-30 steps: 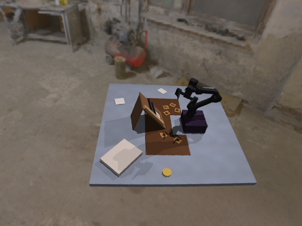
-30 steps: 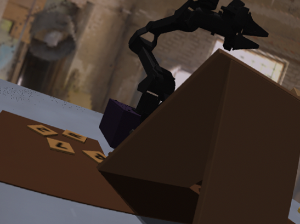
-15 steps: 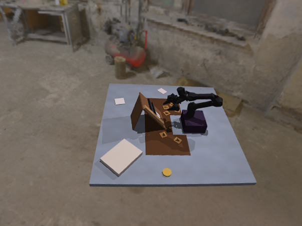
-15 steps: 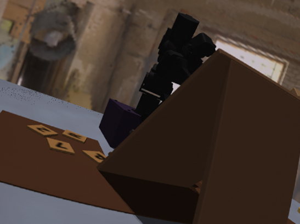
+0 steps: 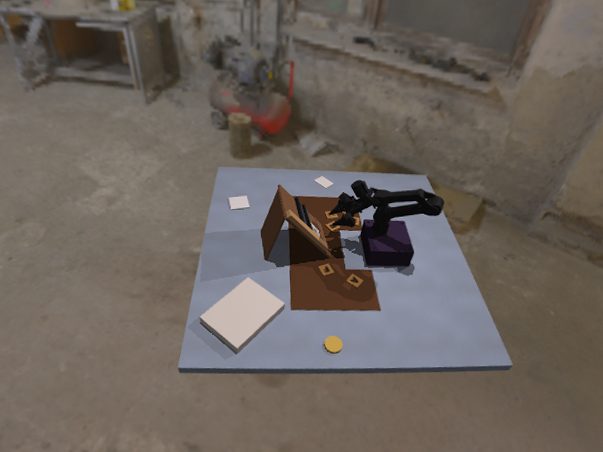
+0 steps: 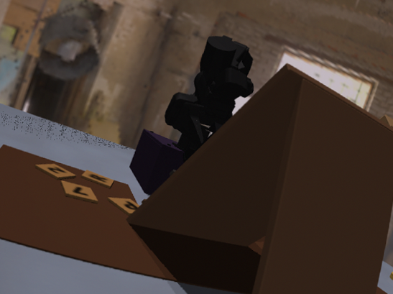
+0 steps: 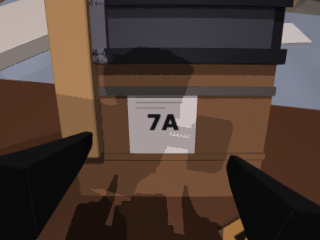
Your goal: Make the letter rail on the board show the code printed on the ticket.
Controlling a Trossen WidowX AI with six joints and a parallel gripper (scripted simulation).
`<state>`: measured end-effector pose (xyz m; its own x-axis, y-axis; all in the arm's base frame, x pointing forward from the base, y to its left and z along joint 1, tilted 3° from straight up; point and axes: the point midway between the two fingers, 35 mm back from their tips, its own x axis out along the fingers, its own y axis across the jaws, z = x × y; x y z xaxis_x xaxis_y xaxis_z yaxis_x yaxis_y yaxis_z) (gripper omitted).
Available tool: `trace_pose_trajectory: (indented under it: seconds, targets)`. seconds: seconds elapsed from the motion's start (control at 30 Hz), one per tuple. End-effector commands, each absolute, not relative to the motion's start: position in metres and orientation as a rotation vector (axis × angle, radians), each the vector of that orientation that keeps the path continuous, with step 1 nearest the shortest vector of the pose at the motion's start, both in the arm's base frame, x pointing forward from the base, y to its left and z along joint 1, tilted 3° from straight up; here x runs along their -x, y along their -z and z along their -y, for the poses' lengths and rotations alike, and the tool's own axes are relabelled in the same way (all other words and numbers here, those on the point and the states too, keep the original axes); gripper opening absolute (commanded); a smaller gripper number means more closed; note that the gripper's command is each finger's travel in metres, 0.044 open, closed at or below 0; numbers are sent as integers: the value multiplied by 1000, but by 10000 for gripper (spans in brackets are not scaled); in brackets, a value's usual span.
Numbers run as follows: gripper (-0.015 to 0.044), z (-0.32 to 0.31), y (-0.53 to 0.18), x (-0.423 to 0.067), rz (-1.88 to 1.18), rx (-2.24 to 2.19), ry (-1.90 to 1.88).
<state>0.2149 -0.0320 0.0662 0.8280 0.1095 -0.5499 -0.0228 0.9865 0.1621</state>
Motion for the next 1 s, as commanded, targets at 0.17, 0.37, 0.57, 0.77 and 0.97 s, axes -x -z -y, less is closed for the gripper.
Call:
trace_pose_trajectory:
  seconds: [0.17,0.37,0.57,0.77,0.97]
  targets:
    - [440,36,-81,-219,-640,0,-141]
    - [440,45,-120,-232,-700,340,-360]
    - [440,54,-160,-245,-673,650,-611]
    - [440,65,-197,-257,-559,932,-860]
    - [440,74,-224,-265,-419,1123,-1024]
